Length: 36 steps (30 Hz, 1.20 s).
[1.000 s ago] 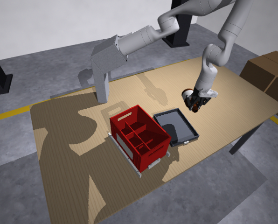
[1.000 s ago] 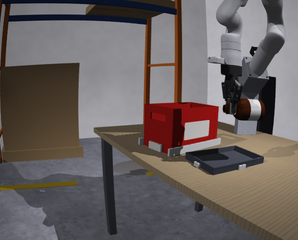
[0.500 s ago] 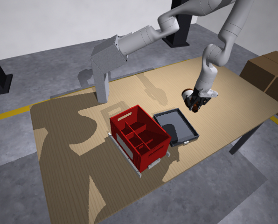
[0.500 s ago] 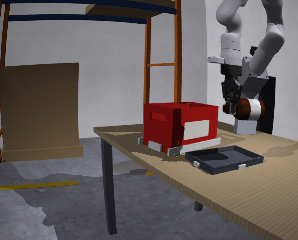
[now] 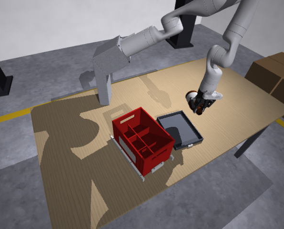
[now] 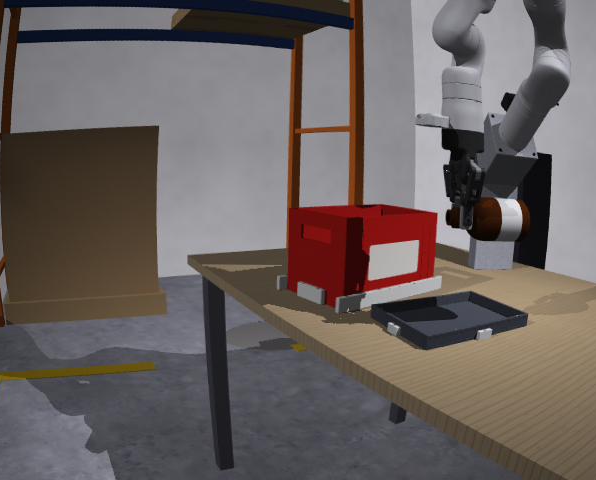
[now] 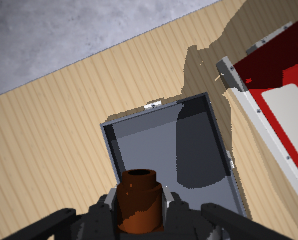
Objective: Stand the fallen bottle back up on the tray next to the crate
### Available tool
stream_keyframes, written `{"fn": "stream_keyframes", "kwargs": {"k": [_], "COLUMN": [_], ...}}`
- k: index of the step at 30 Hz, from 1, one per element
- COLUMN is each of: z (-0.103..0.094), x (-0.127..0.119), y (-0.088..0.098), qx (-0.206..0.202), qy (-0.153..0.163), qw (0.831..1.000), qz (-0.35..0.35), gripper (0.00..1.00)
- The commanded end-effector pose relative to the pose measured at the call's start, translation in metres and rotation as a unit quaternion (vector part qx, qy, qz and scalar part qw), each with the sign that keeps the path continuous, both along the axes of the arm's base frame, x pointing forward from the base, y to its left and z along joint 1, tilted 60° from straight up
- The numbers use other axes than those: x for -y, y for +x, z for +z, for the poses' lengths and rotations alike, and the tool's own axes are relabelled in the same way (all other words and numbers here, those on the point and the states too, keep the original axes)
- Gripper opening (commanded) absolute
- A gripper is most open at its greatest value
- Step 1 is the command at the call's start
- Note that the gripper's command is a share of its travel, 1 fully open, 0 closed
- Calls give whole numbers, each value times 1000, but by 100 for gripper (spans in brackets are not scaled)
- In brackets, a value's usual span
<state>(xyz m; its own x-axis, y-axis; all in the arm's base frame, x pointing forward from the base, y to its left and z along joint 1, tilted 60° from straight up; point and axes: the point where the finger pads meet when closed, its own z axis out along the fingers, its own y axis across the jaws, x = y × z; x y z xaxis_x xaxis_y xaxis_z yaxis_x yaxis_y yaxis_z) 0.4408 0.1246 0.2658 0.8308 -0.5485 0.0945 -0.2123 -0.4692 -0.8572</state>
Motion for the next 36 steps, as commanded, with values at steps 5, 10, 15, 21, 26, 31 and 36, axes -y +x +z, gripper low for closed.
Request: {"fn": "stream_keyframes", "kwargs": {"k": [5,10,15,21,26,31,36], "z": [0,0,0,0,0,0,0], "x": [1,1,1,1,1,1,1], "y": [0,0,0,0,0,0,0], "qx": [0,-1,-11,-40,-56,-79,-89], "qy": [0,1,8,29,42,59,67], "qw": [1000,1000,1000,998,997,993,992], "qz": [-1,-1,-9,-30,-42,-59,-66], "gripper": [0,0,0,0,0,0,0]}}
